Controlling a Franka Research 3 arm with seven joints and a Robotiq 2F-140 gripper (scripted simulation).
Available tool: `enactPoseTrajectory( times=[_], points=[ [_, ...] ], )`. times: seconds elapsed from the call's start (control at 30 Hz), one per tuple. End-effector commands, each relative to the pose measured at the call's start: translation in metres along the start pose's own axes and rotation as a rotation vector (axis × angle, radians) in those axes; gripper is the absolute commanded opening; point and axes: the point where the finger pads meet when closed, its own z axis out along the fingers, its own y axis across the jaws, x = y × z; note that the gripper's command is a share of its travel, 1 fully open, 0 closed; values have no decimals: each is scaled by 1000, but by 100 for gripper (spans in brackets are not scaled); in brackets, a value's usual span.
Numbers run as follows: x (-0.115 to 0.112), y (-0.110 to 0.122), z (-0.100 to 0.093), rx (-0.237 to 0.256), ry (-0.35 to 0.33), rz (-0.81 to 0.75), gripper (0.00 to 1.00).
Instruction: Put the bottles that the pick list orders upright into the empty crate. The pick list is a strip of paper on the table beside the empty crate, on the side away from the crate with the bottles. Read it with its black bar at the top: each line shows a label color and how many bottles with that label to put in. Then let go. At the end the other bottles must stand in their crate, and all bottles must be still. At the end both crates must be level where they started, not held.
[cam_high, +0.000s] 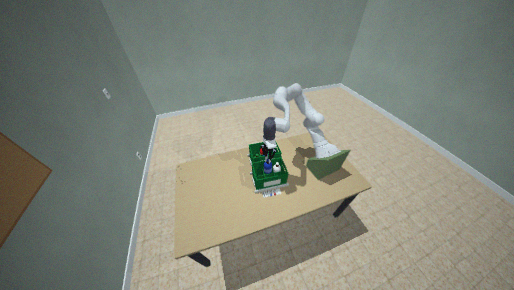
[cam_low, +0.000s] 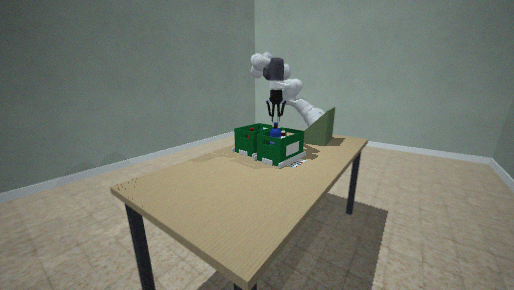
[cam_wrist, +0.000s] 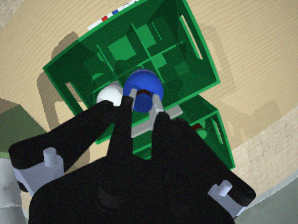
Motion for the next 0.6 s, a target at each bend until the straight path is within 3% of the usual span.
enactPoseTrajectory(
  times=[0.0, 0.57],
  points=[
    [4, 1, 0, -4, 14, 7, 0],
    [4, 1, 15, -4, 14, 7, 0]
  ],
)
